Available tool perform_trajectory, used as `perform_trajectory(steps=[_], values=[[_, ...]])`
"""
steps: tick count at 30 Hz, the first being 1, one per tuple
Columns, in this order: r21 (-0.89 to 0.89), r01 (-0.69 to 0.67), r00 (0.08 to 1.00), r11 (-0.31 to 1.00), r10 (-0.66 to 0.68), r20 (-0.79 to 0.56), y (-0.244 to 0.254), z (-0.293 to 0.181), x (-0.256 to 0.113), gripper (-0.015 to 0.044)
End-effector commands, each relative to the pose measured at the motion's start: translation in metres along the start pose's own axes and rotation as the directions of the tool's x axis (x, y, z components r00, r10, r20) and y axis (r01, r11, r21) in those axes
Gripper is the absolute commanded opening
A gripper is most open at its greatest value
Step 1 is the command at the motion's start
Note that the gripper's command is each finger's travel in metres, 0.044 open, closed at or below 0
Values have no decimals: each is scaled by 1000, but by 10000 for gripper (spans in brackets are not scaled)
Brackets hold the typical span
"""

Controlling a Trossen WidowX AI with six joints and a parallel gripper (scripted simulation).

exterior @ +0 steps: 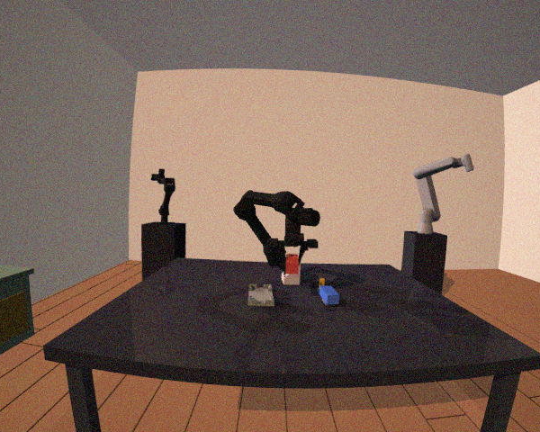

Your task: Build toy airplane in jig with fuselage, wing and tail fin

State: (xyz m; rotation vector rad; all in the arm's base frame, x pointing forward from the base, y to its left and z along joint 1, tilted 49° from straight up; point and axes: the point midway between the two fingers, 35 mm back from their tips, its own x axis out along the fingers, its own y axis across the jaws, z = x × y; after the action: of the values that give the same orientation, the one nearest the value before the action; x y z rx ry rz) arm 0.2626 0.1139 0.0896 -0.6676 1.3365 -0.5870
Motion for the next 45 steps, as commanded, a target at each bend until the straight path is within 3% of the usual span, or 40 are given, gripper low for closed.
perform_trajectory(steps=[1, 45], values=[[-15, 1, 1000, 1000, -1, 5, -14, 1, 5, 0], [-109, 25, 1000, 994, -25, 5, -129, -21, 57, 0]])
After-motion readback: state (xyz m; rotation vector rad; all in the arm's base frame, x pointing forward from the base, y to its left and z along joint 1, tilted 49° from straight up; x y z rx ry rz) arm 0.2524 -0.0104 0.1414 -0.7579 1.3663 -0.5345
